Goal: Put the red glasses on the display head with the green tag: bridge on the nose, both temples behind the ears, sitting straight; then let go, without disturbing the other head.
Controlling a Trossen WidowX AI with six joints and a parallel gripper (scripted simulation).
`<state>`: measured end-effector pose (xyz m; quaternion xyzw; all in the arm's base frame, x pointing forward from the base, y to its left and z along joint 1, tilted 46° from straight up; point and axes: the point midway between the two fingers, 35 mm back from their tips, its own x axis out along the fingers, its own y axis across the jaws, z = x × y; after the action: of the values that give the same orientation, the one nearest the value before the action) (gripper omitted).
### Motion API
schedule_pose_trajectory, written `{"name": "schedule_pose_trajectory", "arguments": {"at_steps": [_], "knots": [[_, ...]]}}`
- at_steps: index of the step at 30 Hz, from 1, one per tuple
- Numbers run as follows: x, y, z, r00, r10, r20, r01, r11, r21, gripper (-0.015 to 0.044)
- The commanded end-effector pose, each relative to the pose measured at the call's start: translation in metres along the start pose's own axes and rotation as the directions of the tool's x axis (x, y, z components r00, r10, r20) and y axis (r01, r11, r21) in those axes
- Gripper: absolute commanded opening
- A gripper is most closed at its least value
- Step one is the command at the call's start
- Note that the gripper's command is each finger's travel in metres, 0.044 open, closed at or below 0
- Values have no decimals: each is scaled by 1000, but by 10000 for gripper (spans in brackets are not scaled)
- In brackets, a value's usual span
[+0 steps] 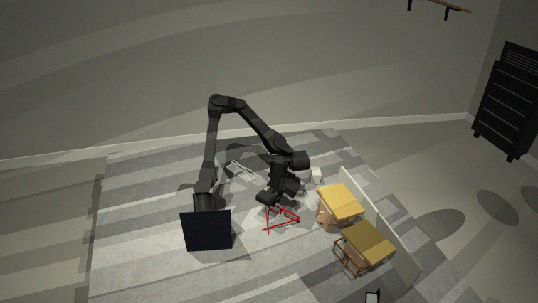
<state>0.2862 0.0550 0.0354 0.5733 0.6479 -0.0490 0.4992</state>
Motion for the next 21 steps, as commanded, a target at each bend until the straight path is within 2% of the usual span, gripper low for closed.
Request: {"name": "schedule_pose_trajectory", "arguments": {"at_steps": [1, 11, 21], "knots": [[10, -2, -2, 1000, -4, -11, 4, 1000, 12, 120], [26, 0, -4, 1000, -1, -14, 1, 1000, 12, 120], [27, -1, -4, 1000, -1, -14, 1, 1000, 12, 120]]}}
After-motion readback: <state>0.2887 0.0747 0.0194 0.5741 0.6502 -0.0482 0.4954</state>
